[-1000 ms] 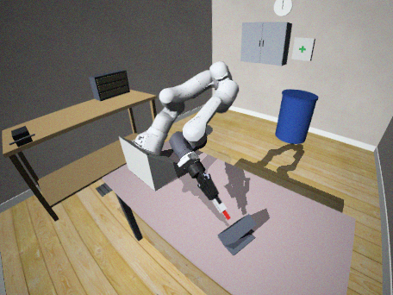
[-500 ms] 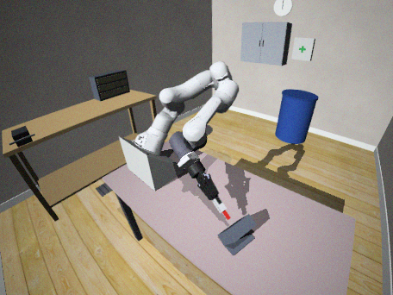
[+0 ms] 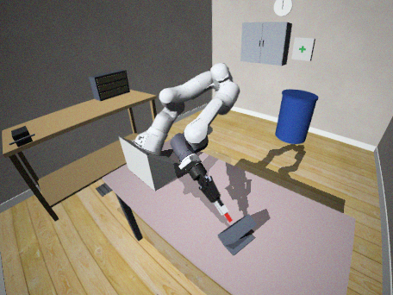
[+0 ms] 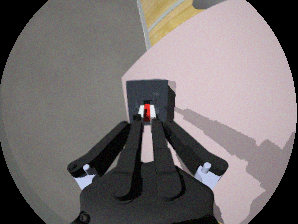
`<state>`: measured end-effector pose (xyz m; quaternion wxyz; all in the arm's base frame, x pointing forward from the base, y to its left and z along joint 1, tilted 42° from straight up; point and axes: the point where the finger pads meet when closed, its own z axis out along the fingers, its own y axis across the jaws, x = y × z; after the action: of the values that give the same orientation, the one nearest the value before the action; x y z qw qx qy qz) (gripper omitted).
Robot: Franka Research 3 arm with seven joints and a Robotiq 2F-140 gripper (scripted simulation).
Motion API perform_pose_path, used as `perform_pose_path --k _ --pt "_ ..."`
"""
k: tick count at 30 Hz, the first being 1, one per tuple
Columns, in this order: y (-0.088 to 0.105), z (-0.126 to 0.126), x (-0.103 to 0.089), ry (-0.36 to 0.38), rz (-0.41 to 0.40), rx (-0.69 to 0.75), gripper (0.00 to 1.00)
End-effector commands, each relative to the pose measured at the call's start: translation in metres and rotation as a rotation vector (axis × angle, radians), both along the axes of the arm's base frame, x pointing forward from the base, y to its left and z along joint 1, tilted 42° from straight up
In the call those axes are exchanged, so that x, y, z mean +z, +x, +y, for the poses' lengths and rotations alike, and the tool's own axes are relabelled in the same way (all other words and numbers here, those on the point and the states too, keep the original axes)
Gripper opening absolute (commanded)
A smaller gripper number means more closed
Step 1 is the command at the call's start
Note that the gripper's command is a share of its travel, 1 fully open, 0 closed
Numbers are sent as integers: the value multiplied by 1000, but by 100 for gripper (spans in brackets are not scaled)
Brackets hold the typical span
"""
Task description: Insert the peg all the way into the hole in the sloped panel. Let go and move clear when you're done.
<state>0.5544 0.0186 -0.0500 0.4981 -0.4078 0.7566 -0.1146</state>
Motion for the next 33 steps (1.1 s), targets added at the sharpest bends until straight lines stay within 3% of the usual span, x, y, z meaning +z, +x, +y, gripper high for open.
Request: perform_pose_path --k 1,33 --pt "3 1 -4 -22 -19 -70 0" --pt "11 3 -7 -22 -19 -70 0"
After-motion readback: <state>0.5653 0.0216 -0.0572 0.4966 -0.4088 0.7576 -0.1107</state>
